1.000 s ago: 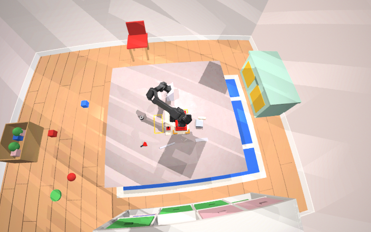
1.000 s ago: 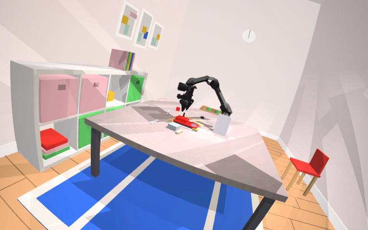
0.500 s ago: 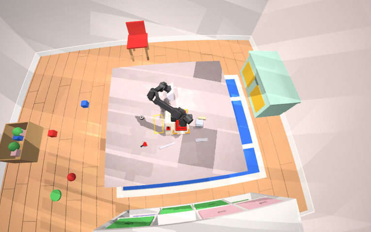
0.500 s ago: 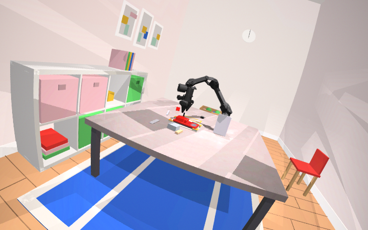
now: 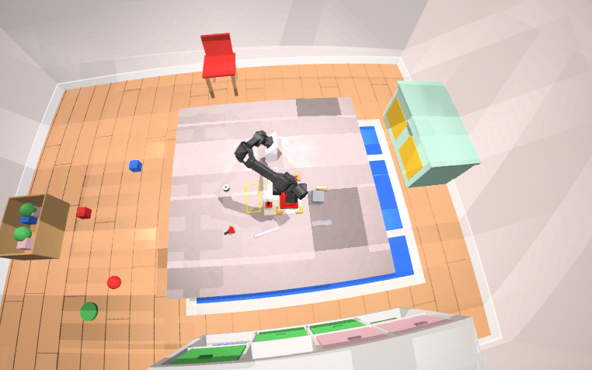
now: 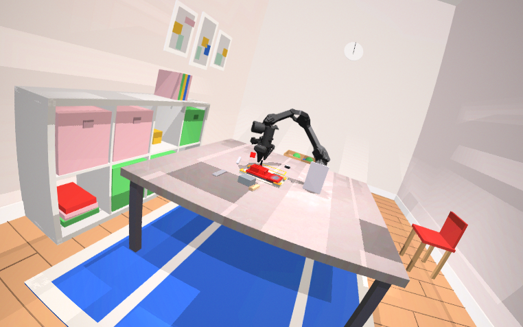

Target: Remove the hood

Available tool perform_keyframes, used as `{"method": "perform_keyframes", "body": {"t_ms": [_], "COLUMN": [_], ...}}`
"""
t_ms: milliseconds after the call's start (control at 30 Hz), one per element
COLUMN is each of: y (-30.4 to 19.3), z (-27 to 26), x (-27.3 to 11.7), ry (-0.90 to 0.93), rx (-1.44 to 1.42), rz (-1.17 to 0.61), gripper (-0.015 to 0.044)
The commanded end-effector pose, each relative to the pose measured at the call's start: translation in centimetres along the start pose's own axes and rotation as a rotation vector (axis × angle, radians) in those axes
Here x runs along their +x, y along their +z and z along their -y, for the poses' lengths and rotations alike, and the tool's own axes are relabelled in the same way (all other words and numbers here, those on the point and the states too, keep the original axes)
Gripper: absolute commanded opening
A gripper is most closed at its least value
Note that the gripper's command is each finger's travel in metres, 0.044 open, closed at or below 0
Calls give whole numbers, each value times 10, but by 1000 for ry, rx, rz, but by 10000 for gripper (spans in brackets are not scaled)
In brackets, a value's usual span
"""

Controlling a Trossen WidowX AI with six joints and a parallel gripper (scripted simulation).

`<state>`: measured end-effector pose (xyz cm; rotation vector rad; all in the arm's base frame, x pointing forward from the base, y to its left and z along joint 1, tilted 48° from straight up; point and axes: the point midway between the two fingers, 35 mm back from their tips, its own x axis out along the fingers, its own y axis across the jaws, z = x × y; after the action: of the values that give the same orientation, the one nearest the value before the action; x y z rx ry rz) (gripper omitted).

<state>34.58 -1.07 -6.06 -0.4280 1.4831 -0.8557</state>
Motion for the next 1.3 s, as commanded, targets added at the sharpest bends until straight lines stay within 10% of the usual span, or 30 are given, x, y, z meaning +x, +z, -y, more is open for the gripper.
{"method": "perform_keyframes", "body": {"t_ms": [0, 1267], "y": [-1, -1], "z": [1, 1], "x": [5, 36], "ry": [-5, -7], "rx": [-5, -4], "rz": [-2, -2], "gripper": [440, 440]}}
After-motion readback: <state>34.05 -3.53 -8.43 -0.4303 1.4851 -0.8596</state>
